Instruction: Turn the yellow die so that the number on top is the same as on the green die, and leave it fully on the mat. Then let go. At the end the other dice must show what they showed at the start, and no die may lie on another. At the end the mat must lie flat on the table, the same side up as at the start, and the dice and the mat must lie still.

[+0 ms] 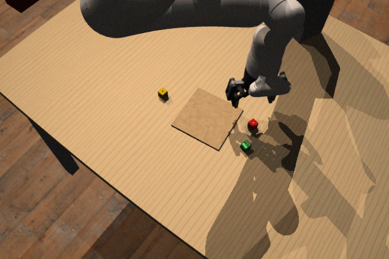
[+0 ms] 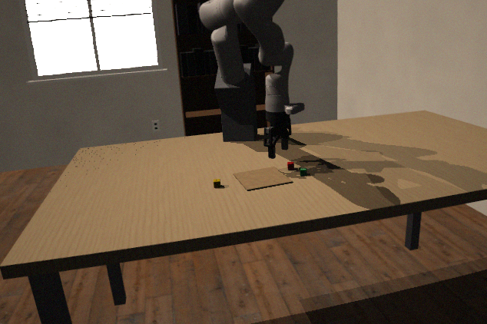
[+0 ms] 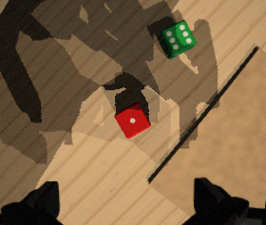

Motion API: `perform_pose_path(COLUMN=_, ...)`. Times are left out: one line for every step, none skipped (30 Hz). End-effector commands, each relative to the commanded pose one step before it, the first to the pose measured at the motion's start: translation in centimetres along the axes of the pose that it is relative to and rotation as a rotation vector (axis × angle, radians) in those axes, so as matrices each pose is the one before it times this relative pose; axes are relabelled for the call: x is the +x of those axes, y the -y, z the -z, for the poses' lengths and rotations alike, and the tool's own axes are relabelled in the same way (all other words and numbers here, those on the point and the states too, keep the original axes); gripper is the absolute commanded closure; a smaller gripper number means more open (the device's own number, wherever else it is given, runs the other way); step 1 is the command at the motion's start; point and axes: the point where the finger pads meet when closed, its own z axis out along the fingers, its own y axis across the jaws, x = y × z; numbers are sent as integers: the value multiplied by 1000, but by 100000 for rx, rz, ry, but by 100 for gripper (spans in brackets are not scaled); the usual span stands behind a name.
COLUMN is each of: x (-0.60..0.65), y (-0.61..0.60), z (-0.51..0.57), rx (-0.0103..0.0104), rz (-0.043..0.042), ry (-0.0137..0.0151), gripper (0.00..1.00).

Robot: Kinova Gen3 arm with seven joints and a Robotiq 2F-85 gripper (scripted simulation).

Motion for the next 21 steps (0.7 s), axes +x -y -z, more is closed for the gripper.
perform_pose_path(x=1649, y=-1200, z=209, rx=-1364, rz=-1512, ry=-1723, gripper=0)
perform_pose_path(x=403, y=-226, z=0, rx=0, rz=0, ry=0, gripper=0)
perform_pose_path(x=408, y=-229, z=0, rx=0, rz=0, ry=0, gripper=0)
perform_pose_path(x=404, y=-226, z=0, rx=0, rz=0, ry=0, gripper=0)
perform_pose_path(x=391, y=-219, z=0, rx=0, rz=0, ry=0, gripper=0)
perform_pose_path(x=370, y=-207, z=0, rx=1, rz=0, ry=-1, gripper=0)
perform_pose_path(x=341, y=-191, z=1, rx=2, rz=-1, ry=-2, gripper=0)
perform_pose_path(x=0, y=0, z=0, rx=0, rz=0, ry=0, gripper=0)
perform_pose_path(x=0, y=0, z=0, rx=0, rz=0, ry=0, gripper=0)
perform_pose_path(x=304, y=-171, z=-1, rx=-1, rz=1, ry=2, gripper=0)
perform_pose_path(x=263, y=-148, z=0, rx=-1, rz=0, ry=1, gripper=0)
perform_pose_path(x=220, y=-123, z=1, rx=2, rz=-1, ry=-3, gripper=0)
perform_pose_path(x=172, y=-96, z=-1, rx=-2, rz=1, ry=2, gripper=0)
perform_pose_path(x=126, y=-71, z=0, rx=0, rz=0, ry=0, gripper=0)
perform_pose_path(x=84, y=-47, z=0, rx=1, rz=0, ry=-1, gripper=0)
perform_pose_path(x=47, y=-26, z=0, rx=1, rz=0, ry=-1, gripper=0)
perform_pose_path(x=19, y=-10, z=0, rx=0, rz=0, ry=-1, gripper=0)
perform_pose_path(x=3, y=-2, z=0, rx=0, rz=0, ry=0, gripper=0)
perform_pose_path(x=0, y=0, z=0, rx=0, rz=0, ry=0, gripper=0)
perform_pose_path(x=0, y=0, z=0, rx=0, rz=0, ry=0, gripper=0)
perform_pose_path(x=0, y=0, z=0, rx=0, rz=0, ry=0, gripper=0)
